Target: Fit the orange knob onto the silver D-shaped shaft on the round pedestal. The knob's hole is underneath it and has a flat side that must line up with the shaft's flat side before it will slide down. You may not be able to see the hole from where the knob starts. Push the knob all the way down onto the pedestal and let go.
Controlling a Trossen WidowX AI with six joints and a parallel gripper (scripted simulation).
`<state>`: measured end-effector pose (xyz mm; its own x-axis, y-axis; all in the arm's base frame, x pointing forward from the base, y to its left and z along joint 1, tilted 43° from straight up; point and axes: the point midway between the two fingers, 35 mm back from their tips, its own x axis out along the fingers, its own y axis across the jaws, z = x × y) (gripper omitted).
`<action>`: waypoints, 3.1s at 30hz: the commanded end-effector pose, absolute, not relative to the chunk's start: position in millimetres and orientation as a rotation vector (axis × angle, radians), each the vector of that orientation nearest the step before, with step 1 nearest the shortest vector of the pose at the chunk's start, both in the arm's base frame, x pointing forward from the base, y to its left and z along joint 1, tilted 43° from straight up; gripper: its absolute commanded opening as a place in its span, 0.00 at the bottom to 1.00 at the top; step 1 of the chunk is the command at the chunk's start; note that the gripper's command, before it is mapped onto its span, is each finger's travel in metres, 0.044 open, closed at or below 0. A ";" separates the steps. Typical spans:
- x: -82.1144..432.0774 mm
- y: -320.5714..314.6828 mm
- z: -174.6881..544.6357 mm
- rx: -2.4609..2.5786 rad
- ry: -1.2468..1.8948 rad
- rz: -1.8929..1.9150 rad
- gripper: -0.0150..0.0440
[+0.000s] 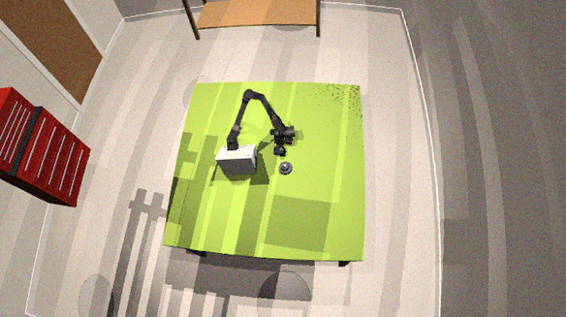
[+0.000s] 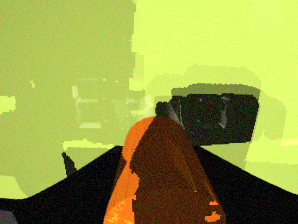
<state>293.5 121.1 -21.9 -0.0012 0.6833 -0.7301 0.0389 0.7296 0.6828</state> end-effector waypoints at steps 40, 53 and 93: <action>303.9 29.3 66.0 0.612 1.500 0.555 0.25; 309.2 13.1 62.0 0.614 1.500 0.556 0.25; 330.9 -44.2 -48.9 0.609 1.497 0.553 0.25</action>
